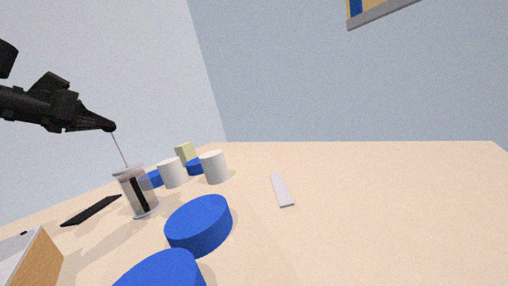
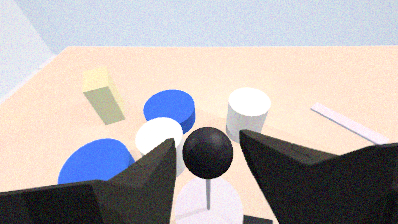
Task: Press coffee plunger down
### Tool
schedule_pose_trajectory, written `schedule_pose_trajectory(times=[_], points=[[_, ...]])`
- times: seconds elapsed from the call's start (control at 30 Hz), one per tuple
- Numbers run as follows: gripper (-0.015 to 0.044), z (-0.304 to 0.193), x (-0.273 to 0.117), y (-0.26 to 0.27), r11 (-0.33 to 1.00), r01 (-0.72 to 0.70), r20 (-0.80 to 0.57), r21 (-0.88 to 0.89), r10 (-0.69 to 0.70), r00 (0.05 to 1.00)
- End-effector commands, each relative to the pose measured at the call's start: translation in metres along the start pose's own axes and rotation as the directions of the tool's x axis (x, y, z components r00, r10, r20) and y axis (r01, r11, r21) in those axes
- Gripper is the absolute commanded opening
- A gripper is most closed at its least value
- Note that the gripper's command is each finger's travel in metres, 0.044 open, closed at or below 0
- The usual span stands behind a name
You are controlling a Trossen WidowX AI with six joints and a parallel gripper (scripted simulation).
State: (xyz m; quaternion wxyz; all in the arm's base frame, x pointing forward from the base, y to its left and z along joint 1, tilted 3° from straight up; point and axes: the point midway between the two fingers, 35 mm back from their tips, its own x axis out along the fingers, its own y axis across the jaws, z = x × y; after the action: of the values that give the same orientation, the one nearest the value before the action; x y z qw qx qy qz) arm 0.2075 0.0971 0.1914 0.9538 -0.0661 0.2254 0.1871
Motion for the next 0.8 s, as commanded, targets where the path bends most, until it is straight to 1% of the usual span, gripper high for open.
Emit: schedule_pose_trajectory(times=[0.0, 0.1, 0.37, 0.77], points=[[0.0138, 0.0, 0.0, 0.001, 1.0, -0.005, 0.001, -0.004, 0.005, 1.0], [0.0122, 0.0, 0.0, 0.001, 1.0, -0.005, 0.001, -0.004, 0.005, 1.0], [0.0122, -0.001, 0.001, 0.001, 1.0, -0.005, 0.001, -0.004, 0.005, 1.0], [0.0122, -0.016, 0.013, 0.001, 1.0, -0.005, 0.001, -0.004, 0.005, 1.0]])
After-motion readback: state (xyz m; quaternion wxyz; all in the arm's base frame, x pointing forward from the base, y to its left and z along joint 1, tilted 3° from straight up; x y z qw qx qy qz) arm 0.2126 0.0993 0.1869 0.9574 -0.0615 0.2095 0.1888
